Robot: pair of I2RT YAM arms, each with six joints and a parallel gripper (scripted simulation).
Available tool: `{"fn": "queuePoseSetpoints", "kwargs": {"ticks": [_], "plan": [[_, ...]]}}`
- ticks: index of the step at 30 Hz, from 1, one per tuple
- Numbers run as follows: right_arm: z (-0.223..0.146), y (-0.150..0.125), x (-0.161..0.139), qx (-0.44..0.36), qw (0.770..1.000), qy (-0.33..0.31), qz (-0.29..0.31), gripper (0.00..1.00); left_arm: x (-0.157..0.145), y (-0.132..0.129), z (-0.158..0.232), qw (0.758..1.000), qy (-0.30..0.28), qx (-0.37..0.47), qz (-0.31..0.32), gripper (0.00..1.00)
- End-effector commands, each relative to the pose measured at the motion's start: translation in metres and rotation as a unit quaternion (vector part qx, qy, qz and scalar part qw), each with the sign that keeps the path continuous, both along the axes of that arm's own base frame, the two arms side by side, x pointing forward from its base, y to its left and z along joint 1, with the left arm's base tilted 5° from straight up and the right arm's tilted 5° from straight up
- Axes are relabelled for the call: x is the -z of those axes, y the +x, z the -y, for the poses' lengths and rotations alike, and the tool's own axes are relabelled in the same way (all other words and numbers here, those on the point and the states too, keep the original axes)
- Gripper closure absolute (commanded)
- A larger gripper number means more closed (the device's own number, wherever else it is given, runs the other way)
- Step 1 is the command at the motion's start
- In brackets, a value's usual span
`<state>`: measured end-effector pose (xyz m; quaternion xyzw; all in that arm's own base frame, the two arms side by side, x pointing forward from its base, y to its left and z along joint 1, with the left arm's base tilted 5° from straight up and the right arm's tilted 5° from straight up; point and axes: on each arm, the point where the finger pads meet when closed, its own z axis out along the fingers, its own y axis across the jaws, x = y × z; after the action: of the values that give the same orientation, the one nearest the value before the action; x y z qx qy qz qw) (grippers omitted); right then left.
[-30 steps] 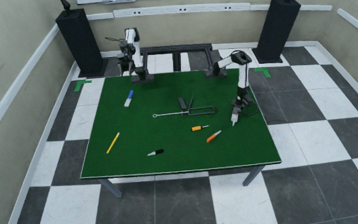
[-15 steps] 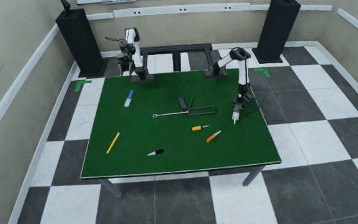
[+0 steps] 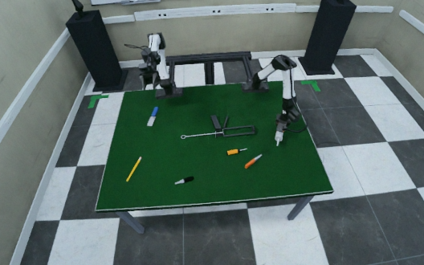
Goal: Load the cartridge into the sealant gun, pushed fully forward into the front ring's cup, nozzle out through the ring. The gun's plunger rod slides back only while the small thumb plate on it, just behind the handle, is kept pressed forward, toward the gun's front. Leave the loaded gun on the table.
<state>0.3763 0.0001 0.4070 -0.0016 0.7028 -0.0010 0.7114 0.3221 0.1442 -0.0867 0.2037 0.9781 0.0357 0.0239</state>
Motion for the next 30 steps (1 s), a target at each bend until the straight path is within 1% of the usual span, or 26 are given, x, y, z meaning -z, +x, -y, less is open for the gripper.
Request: {"fn": "queuePoseSetpoints", "kwargs": {"ticks": [1,5,6,11,18,20,22,30], "plan": [[-0.002,-0.001,-0.003,-0.002,1.000,0.002,0.001,0.49,-0.023,0.017,-0.007,1.000,0.017,0.001,0.026,0.99],[-0.002,-0.001,-0.003,-0.002,1.000,0.002,0.001,0.49,-0.022,0.017,-0.007,1.000,0.017,0.001,0.026,0.99],[-0.002,-0.001,-0.003,-0.002,1.000,0.001,0.001,0.49,-0.018,0.015,-0.003,1.000,0.012,0.001,0.024,0.99],[-0.002,-0.001,-0.003,-0.002,1.000,0.002,0.001,0.49,-0.011,0.006,0.008,0.998,0.009,-0.061,0.029,0.99],[-0.002,-0.001,-0.003,-0.002,1.000,0.002,0.001,0.49,-0.011,0.001,0.027,0.987,0.001,-0.156,0.043,0.99],[-0.002,-0.001,-0.003,-0.002,1.000,0.002,0.001,0.49,-0.012,0.000,0.032,0.983,-0.001,-0.178,0.049,0.99],[-0.002,-0.001,-0.003,-0.002,1.000,0.002,0.001,0.49,-0.012,0.000,0.032,0.983,-0.001,-0.178,0.049,0.99],[-0.002,-0.001,-0.003,-0.002,1.000,0.002,0.001,0.49,-0.009,-0.011,0.052,0.962,-0.011,-0.267,0.057,0.99]]}}
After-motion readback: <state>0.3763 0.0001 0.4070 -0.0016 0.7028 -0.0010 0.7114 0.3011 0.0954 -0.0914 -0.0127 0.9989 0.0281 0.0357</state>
